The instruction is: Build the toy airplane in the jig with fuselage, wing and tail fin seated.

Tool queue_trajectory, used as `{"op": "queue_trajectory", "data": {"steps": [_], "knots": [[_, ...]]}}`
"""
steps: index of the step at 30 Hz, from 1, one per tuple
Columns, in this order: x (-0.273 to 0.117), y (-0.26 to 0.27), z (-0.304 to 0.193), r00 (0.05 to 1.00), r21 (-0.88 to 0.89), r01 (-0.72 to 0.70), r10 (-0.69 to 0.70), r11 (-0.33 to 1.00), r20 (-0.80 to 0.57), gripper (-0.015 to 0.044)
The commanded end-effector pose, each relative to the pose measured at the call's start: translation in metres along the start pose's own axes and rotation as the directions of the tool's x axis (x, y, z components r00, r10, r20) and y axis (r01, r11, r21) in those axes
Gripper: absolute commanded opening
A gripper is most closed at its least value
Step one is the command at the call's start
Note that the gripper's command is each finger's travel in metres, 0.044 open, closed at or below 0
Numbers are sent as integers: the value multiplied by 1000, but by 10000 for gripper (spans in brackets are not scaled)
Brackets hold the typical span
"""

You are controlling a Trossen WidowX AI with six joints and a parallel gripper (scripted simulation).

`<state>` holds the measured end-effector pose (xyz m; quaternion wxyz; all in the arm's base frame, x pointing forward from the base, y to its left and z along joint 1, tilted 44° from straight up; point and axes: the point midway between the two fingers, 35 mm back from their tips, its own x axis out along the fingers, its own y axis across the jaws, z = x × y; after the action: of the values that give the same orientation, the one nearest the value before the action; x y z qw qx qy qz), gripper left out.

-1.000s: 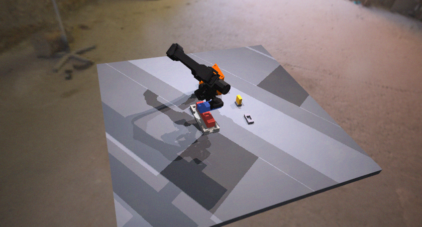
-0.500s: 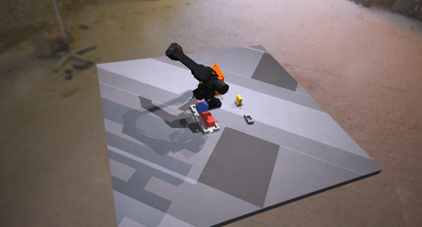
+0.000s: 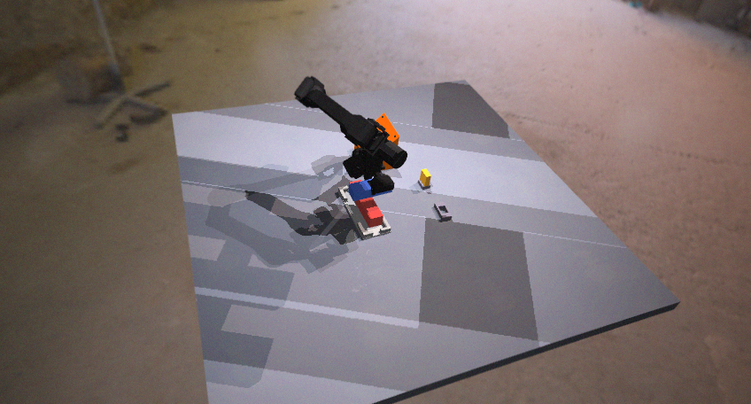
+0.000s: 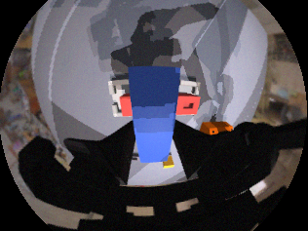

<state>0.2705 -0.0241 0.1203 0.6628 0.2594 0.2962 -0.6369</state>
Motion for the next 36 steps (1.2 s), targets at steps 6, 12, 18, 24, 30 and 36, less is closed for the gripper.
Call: {"op": "queue_trajectory", "data": {"steps": [6,12,18,24,30,36], "knots": [[7,0,1,1000,6,-2,2,1000,2,197],[17,1,1,1000,6,-2,2,1000,2,197],[27,1,1,1000,6,-2,2,1000,2,197],[36,0,1,1000,6,-2,2,1000,3,197],[40,0,2,1000,6,-2,2,1000,4,197],[40,0,2,1000,6,-2,2,1000,4,197]]}}
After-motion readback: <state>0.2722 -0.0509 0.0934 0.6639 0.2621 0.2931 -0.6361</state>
